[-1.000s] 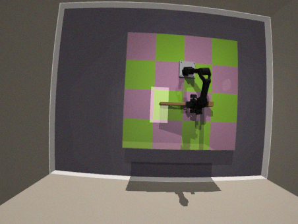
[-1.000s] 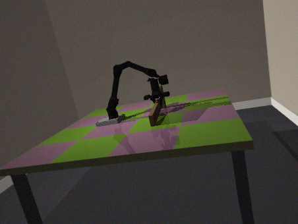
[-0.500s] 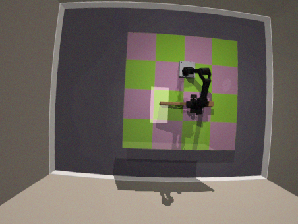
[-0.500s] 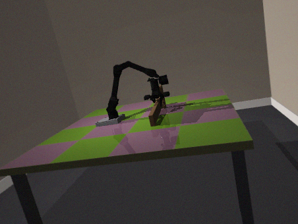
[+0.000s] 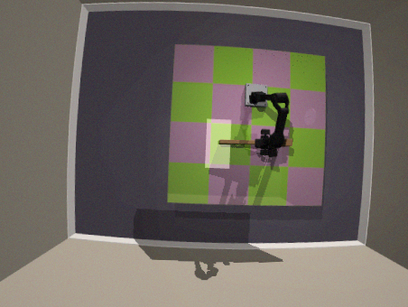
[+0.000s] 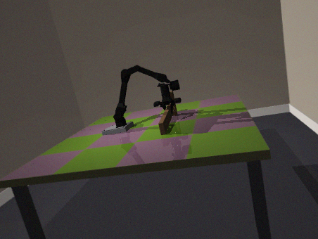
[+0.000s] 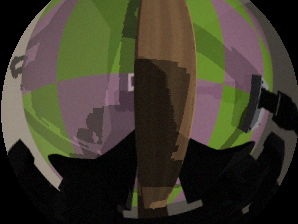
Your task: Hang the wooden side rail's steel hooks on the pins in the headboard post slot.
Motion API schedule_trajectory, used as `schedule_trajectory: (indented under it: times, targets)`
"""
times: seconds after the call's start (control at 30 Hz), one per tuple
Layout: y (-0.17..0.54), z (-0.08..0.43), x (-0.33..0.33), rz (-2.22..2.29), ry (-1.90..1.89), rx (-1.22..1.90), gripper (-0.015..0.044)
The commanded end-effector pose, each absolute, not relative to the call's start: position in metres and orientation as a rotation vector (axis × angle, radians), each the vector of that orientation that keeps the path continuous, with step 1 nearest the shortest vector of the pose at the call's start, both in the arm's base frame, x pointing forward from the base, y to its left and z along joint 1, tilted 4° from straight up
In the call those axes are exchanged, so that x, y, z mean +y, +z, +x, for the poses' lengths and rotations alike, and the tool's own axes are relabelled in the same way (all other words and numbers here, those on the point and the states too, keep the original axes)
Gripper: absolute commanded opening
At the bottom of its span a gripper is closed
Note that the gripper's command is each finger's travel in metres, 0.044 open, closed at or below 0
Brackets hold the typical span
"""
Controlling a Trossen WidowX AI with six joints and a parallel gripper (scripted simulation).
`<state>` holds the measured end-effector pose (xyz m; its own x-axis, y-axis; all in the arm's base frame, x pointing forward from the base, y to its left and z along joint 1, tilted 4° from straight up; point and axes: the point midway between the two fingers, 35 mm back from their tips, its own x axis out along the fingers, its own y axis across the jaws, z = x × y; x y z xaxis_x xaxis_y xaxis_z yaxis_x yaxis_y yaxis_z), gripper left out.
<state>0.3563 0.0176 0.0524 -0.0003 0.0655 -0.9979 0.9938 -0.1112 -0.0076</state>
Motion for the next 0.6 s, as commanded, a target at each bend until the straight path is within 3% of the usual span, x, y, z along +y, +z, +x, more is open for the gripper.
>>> schedule_trajectory:
  times: [0.0, 0.57]
  targets:
    - [0.0548, 0.3577, 0.0187, 1.348, -1.261, 1.203, 0.0]
    - [0.0547, 0.3578, 0.0205, 1.348, -1.261, 1.203, 0.0]
